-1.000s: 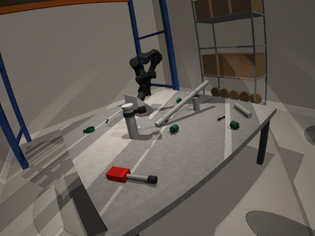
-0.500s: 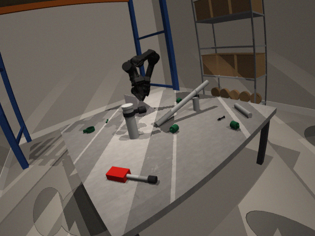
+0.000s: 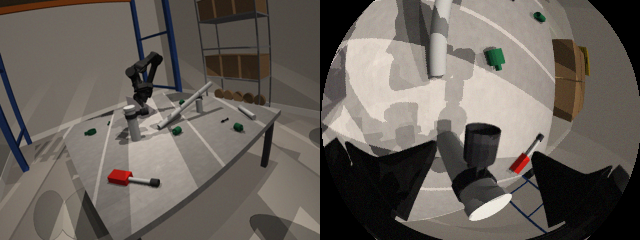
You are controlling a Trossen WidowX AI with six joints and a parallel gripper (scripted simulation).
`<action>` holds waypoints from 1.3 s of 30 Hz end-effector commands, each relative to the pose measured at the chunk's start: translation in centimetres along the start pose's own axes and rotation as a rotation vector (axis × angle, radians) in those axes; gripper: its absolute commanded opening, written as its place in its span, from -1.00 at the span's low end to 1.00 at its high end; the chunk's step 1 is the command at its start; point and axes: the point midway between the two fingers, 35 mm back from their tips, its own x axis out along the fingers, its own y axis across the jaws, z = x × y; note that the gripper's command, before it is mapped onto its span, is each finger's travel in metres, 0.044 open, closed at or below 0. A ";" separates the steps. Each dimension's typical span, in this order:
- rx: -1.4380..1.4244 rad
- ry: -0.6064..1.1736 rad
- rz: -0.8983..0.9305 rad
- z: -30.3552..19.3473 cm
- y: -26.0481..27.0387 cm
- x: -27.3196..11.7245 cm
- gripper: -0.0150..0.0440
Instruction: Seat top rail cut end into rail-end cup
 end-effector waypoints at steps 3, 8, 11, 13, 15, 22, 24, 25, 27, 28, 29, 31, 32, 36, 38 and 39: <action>0.009 0.000 0.006 -0.1 0.2 1.0 1.00; 0.009 0.000 0.006 -0.1 0.2 1.9 1.00; 0.009 0.001 0.006 -0.1 0.2 2.4 1.00; 0.009 0.001 0.006 -0.1 0.2 2.7 1.00; 0.008 0.001 0.006 -0.1 0.2 3.0 1.00; 0.008 0.000 0.005 -0.1 0.2 4.2 1.00; 0.008 0.000 0.005 -0.1 0.2 4.5 1.00; 0.008 0.000 0.005 -0.1 0.2 4.7 1.00; 0.008 0.000 0.005 -0.1 0.2 5.0 1.00; 0.008 -0.001 0.005 -0.1 0.2 5.1 1.00; 0.008 -0.001 0.005 -0.1 0.2 5.3 1.00; 0.008 -0.001 0.005 0.0 0.2 5.6 1.00; 0.008 -0.001 0.005 0.0 0.2 5.8 1.00; 0.008 -0.002 0.004 0.0 0.3 6.4 1.00; 0.008 -0.003 0.004 0.0 0.3 6.7 1.00; 0.008 -0.003 0.004 0.1 0.3 6.9 1.00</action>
